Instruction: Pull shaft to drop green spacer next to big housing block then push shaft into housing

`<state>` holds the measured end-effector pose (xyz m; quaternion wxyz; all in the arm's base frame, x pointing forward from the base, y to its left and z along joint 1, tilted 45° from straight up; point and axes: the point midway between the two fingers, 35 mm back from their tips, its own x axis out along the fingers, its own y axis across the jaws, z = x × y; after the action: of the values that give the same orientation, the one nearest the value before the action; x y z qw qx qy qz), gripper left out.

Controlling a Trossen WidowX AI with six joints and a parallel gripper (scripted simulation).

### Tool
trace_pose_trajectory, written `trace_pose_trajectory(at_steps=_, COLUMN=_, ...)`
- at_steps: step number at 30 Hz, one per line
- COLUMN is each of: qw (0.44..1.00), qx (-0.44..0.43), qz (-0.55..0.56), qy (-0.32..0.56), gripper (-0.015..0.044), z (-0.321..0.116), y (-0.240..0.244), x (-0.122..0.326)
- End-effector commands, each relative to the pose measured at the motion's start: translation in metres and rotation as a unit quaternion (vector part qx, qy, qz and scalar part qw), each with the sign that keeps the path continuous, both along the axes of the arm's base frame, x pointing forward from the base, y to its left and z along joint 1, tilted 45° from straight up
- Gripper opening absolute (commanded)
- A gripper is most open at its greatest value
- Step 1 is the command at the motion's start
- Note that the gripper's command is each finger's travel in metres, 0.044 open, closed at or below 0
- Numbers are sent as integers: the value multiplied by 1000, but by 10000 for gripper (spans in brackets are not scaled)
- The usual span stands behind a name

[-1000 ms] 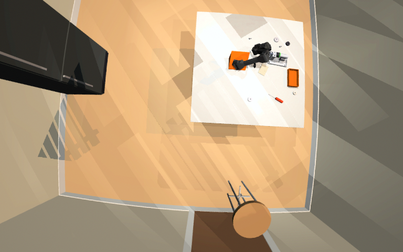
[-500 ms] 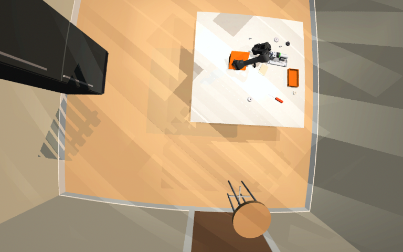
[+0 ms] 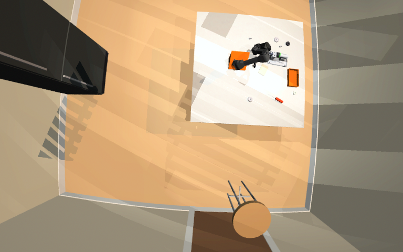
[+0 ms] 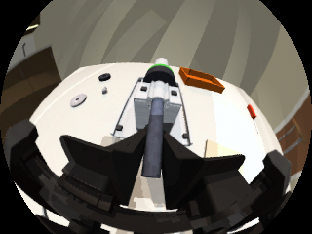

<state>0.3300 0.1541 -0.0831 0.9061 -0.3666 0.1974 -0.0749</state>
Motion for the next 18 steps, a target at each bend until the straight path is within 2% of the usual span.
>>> trace_pose_trajectory(at_steps=1, qw=1000, qx=1, qz=0, qy=0, gripper=0, z=0, y=0, x=-1)
trace_pose_trajectory(at_steps=18, qw=1000, qx=1, qz=0, qy=0, gripper=0, z=0, y=0, x=-3)
